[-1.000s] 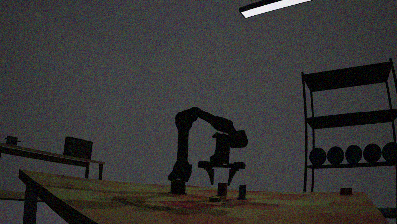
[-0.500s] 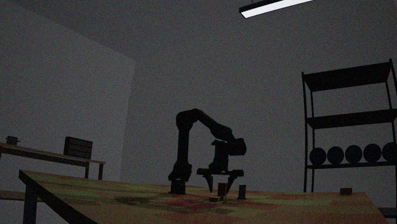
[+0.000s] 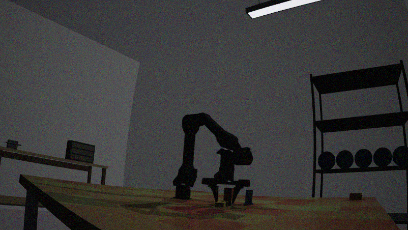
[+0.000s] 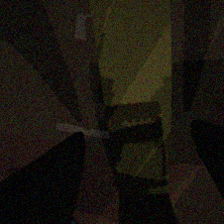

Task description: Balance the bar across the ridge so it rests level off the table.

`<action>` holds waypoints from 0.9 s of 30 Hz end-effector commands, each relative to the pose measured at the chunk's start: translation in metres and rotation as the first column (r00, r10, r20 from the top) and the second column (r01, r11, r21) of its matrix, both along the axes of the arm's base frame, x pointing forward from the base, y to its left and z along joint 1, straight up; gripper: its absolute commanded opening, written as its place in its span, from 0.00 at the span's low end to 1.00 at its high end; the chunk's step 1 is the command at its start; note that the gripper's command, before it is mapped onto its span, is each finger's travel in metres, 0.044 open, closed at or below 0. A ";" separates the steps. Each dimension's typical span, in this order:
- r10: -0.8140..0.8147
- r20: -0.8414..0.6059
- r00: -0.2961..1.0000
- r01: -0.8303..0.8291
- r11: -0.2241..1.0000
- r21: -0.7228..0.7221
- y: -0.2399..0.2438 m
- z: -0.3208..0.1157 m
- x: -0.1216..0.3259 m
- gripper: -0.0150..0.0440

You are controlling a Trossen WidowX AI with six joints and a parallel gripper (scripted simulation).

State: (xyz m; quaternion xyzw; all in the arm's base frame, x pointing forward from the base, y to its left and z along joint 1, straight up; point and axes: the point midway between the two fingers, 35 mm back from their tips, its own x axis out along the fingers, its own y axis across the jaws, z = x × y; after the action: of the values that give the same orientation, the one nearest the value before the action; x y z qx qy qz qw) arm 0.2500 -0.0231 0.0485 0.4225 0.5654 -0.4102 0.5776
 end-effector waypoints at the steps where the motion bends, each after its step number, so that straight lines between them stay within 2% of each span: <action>1: 0.003 -0.002 1.000 -0.003 1.000 -0.006 -0.001 -0.003 0.000 0.79; 11: 0.003 -0.002 1.000 -0.003 1.000 -0.006 -0.001 -0.003 0.000 0.79; 18: 0.000 -0.002 1.000 0.000 1.000 0.000 0.000 -0.002 0.000 0.48; 25: 0.000 -0.002 1.000 0.000 1.000 0.000 0.000 -0.002 0.000 0.40; 27: 0.000 -0.002 1.000 0.000 1.000 0.000 0.000 -0.001 0.000 0.31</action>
State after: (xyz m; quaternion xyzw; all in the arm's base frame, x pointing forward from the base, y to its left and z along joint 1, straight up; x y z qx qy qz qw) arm 0.2496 -0.0231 0.0461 0.4221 0.5660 -0.4106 0.5769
